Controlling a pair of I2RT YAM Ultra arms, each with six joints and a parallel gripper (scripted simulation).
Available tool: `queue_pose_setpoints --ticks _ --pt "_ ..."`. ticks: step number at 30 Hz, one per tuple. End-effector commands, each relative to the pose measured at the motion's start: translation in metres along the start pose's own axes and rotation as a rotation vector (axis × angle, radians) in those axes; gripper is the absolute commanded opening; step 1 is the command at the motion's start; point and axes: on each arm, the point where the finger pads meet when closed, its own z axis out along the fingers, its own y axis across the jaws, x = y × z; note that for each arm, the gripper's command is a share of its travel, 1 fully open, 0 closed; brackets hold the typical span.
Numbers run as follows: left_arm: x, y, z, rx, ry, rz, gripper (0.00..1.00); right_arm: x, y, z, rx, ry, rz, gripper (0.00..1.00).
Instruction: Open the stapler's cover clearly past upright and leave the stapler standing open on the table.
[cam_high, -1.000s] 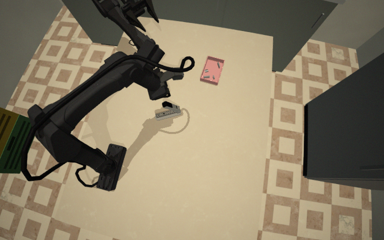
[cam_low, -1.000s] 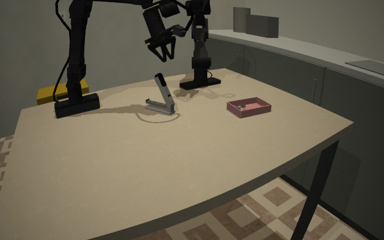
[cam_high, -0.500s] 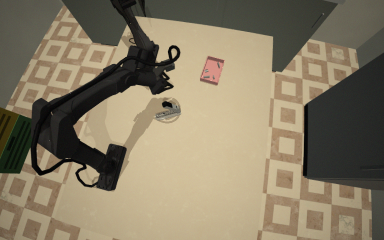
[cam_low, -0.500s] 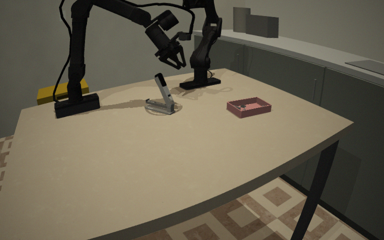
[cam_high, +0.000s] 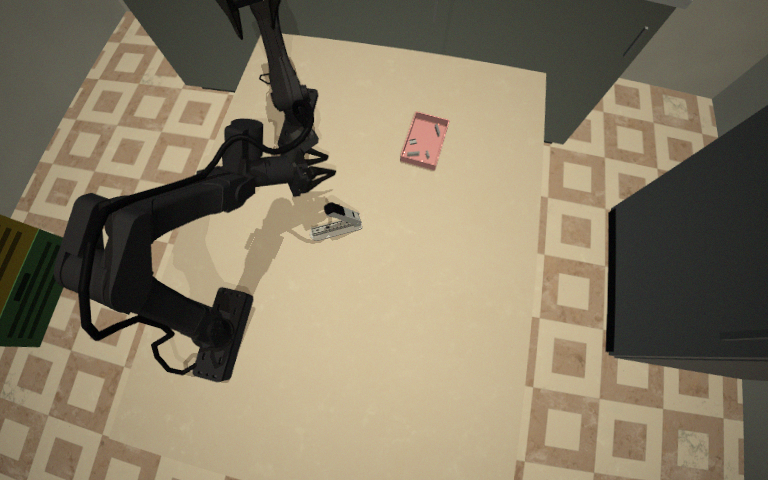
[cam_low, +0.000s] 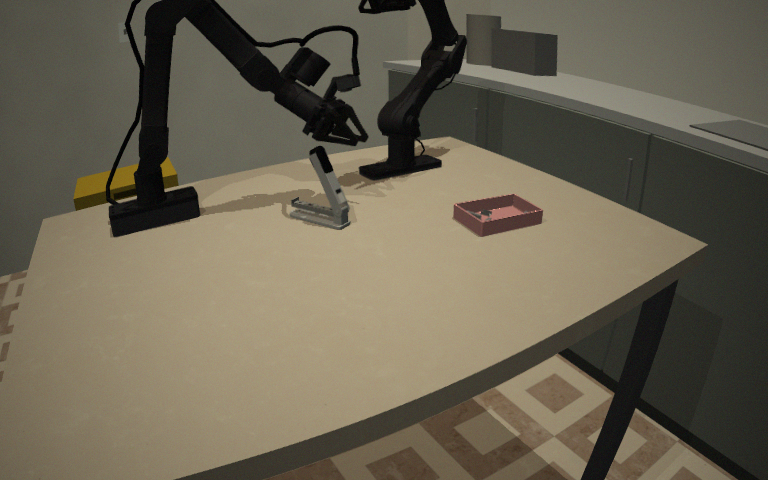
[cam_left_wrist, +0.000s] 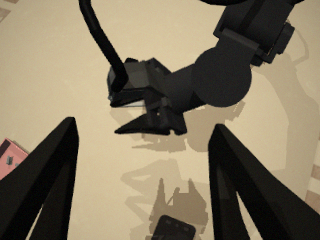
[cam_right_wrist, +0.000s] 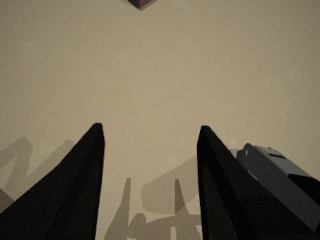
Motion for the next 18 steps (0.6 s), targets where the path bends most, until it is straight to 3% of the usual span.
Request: queue_pose_setpoints --ticks 1,7,12,15,18 --pt "-0.006 0.001 -0.004 0.009 0.002 0.0 0.58 -0.022 -0.001 -0.014 0.01 -0.227 0.054 0.46" --pt "-0.007 0.001 -0.004 0.01 -0.002 0.004 0.58 -0.007 -0.015 -0.046 0.033 -0.363 0.108 0.46" --pt "-0.007 0.001 -0.004 0.011 -0.003 0.004 0.58 0.016 -0.036 -0.071 0.057 -0.412 0.112 0.46" --pt "-0.008 0.001 -0.004 0.01 -0.005 0.004 0.58 0.02 -0.04 -0.073 0.053 -0.415 0.142 0.46" --pt "-0.008 0.001 -0.004 0.01 -0.005 0.004 0.58 0.036 -0.068 -0.066 0.115 -0.4 0.161 0.46"
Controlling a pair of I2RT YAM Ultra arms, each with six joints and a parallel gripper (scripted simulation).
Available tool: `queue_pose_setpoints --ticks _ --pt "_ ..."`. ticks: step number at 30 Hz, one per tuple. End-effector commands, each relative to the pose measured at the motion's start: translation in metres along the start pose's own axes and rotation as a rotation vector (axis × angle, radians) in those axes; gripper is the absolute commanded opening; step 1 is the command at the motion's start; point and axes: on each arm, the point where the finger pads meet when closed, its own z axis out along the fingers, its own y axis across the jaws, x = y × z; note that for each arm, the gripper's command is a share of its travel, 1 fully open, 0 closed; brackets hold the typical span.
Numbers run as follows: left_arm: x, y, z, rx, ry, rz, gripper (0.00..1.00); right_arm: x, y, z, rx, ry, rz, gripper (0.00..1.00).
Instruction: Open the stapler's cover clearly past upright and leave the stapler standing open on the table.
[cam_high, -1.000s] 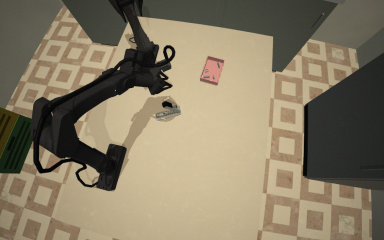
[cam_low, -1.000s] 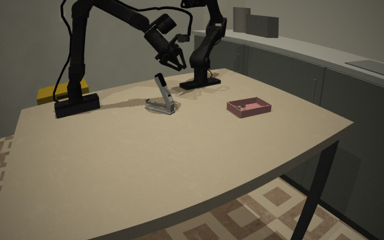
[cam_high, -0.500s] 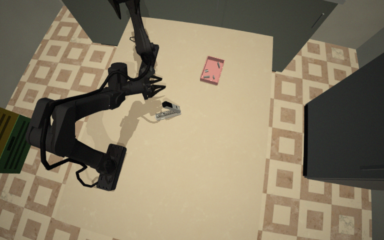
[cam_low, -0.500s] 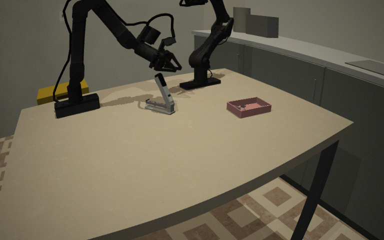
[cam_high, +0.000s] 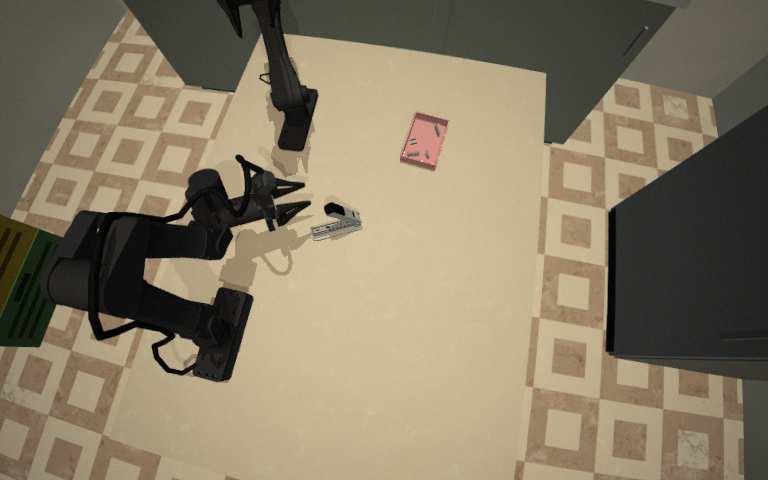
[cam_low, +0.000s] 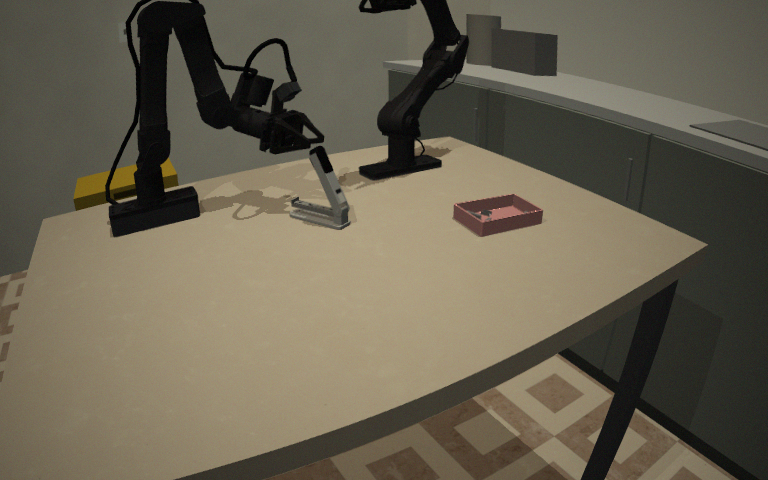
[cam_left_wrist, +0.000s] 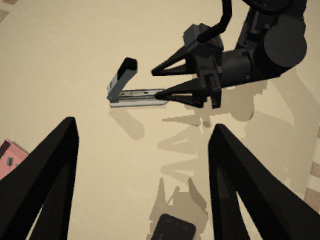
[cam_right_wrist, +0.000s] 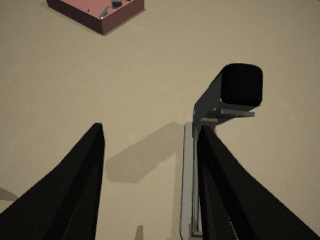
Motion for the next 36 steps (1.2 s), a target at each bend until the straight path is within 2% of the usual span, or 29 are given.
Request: queue_pose_setpoints --ticks 1,3,15,36 --pt "-0.007 0.001 -0.002 0.0 -0.005 -0.002 0.58 -0.001 -0.032 0.0 0.077 -0.09 0.037 0.46" --pt "-0.007 0.001 -0.002 0.0 -0.005 -0.002 0.58 0.004 -0.046 -0.003 0.104 -0.09 0.022 0.46" --pt "-0.007 0.001 -0.002 0.002 -0.013 -0.004 0.58 0.012 -0.047 -0.007 0.087 -0.071 -0.008 0.46" --pt "-0.007 0.001 -0.002 0.002 -0.013 -0.004 0.58 0.0 -0.047 0.023 0.08 -0.088 0.015 0.46"
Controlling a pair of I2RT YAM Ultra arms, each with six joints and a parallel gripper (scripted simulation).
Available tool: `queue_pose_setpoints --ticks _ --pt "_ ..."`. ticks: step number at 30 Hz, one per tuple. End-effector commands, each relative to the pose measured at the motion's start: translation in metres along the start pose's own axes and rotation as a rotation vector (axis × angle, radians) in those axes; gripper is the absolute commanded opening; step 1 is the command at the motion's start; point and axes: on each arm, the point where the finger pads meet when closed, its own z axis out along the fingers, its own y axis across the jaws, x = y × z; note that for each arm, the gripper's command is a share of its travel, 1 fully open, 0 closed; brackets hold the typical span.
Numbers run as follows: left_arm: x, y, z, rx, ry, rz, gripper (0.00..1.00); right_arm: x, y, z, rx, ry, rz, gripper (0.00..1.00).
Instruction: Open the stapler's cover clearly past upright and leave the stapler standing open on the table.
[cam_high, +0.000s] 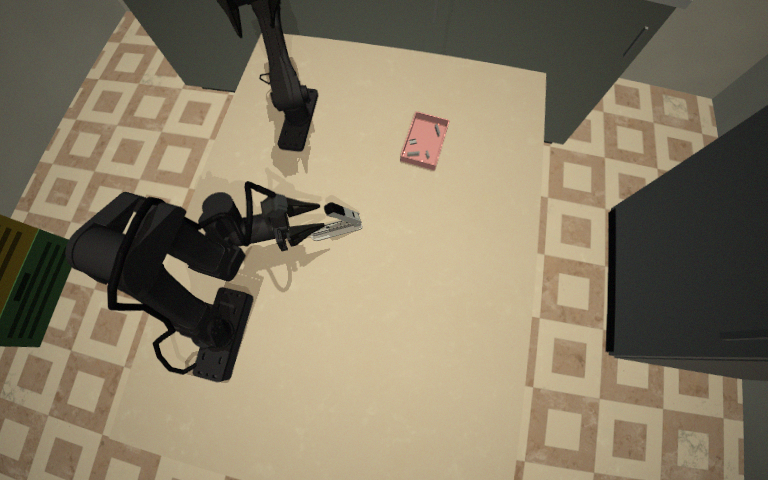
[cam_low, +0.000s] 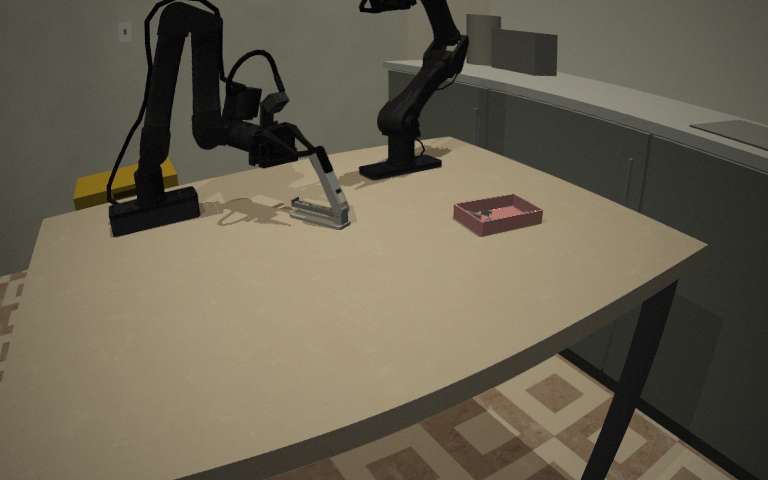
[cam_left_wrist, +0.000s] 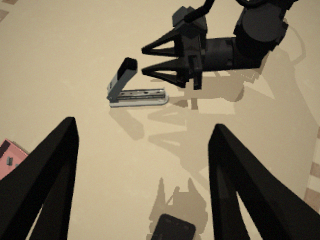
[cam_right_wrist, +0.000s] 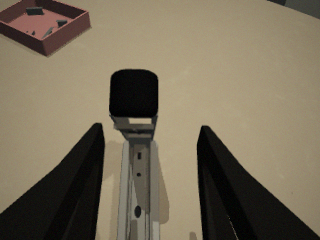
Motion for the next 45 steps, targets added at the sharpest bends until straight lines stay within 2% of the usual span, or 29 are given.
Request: queue_pose_setpoints --ticks 1,20,30,31,33,34,36,43,45 --pt "-0.007 0.001 -0.002 0.002 -0.013 -0.003 0.58 -0.004 0.008 0.009 -0.019 -0.013 0.008 0.46" --pt "-0.007 0.001 -0.002 0.002 -0.013 -0.003 0.58 -0.004 0.008 0.034 -0.018 -0.012 0.003 0.46" --pt "-0.007 0.001 -0.002 0.002 -0.013 -0.003 0.58 -0.003 0.008 0.034 -0.019 -0.009 -0.001 0.46" --pt "-0.007 0.001 -0.002 0.002 -0.013 -0.003 0.58 -0.003 0.008 0.034 -0.019 -0.009 -0.001 0.37" --pt "-0.007 0.001 -0.002 0.002 -0.013 -0.003 0.58 -0.003 0.008 0.034 -0.019 -0.009 -0.001 0.37" --pt "-0.007 0.001 -0.002 0.002 -0.013 -0.003 0.58 -0.003 0.008 0.034 -0.019 -0.009 -0.001 0.33" --pt "-0.007 0.001 -0.002 0.002 -0.013 -0.003 0.58 -0.003 0.006 0.031 -0.015 -0.007 0.003 0.33" --pt "-0.007 0.001 -0.002 0.002 -0.013 -0.003 0.58 -0.003 0.005 0.031 -0.015 -0.007 -0.004 0.23" --pt "-0.007 0.001 -0.002 0.002 -0.013 -0.003 0.58 -0.003 0.005 0.031 -0.015 -0.007 -0.004 0.23"
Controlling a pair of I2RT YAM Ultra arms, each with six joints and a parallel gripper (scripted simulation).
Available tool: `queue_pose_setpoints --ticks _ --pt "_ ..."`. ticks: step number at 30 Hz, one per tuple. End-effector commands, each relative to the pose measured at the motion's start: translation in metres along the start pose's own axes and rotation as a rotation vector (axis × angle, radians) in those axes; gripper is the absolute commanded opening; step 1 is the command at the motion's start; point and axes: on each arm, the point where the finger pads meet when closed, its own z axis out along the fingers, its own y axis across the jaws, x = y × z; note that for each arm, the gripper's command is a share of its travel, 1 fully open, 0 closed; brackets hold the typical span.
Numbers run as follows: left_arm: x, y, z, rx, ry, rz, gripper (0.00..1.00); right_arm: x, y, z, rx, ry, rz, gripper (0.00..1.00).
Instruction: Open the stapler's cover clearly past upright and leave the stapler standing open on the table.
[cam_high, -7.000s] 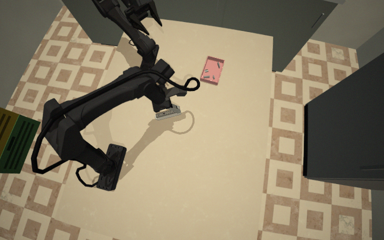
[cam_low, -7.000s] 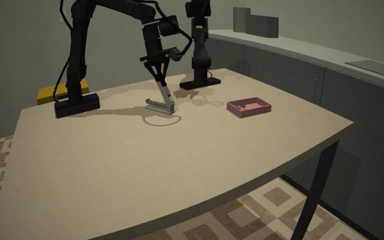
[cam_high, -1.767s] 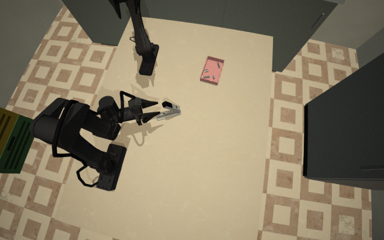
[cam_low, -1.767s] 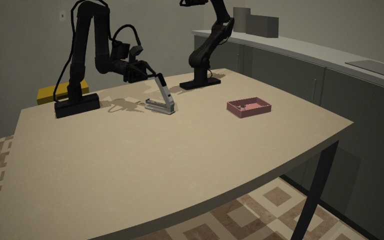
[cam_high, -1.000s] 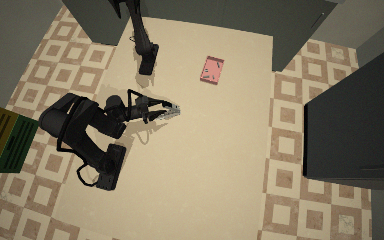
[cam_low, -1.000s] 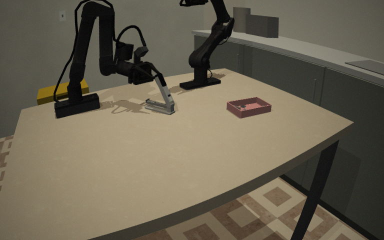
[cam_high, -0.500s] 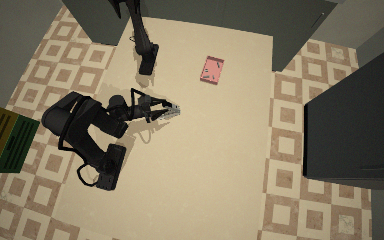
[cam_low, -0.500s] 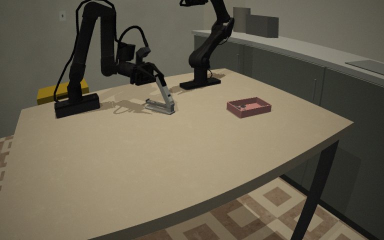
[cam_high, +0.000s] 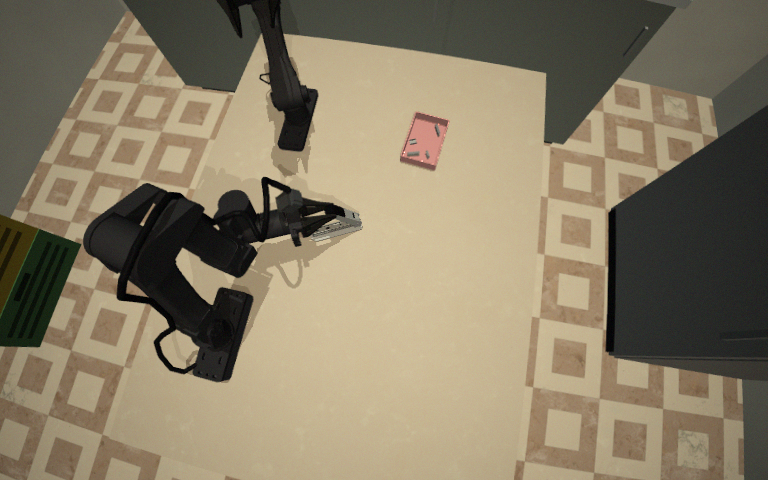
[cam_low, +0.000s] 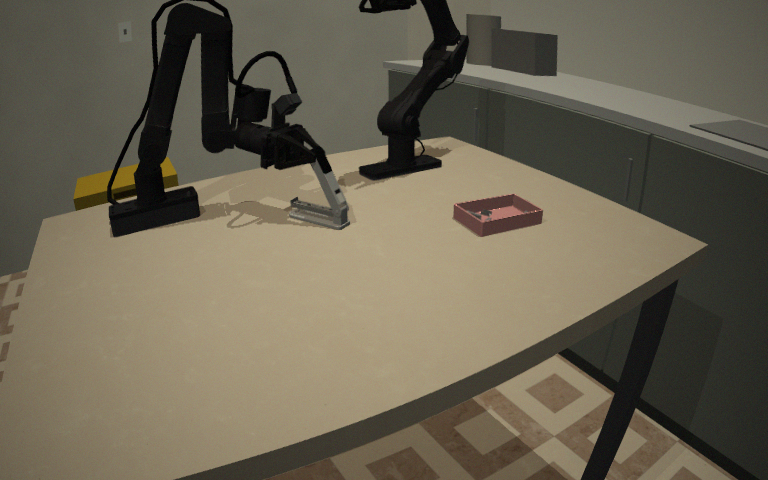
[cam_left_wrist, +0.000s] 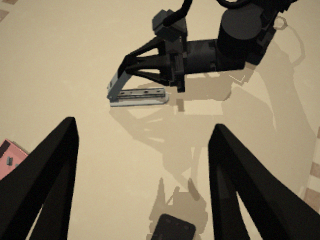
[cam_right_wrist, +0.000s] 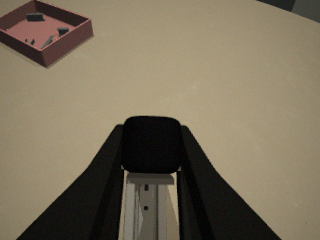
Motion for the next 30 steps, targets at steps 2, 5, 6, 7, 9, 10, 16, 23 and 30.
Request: queue_pose_setpoints --ticks 2,5,6,7,9,10,16,23,30 --pt "-0.007 0.001 -0.002 0.002 -0.013 -0.003 0.58 -0.002 -0.001 0.002 0.007 -0.006 -0.004 0.2" --pt "-0.007 0.001 -0.002 0.002 -0.013 -0.003 0.58 -0.002 -0.001 0.002 0.007 -0.006 -0.004 0.16" --pt "-0.007 0.001 -0.002 0.002 -0.013 -0.003 0.58 -0.002 -0.001 0.002 0.007 -0.006 -0.004 0.15" --pt "-0.007 0.001 -0.002 0.002 -0.013 -0.003 0.58 -0.002 0.001 0.001 0.003 -0.006 0.003 0.15" --pt "-0.007 0.001 -0.002 0.002 -0.013 -0.003 0.58 -0.002 0.001 0.001 0.003 -0.006 0.003 0.03" --pt "-0.007 0.001 -0.002 0.002 -0.013 -0.003 0.58 -0.002 0.001 0.001 0.003 -0.006 0.003 0.15" --pt "-0.007 0.001 -0.002 0.002 -0.013 -0.003 0.58 -0.008 0.003 0.007 -0.001 0.028 0.016 0.18" --pt "-0.007 0.001 -0.002 0.002 -0.013 -0.003 0.58 -0.013 0.002 0.014 -0.002 0.108 0.017 0.18" --pt "-0.007 0.001 -0.002 0.002 -0.013 -0.003 0.58 -0.015 0.002 0.018 -0.003 0.15 0.017 0.18"
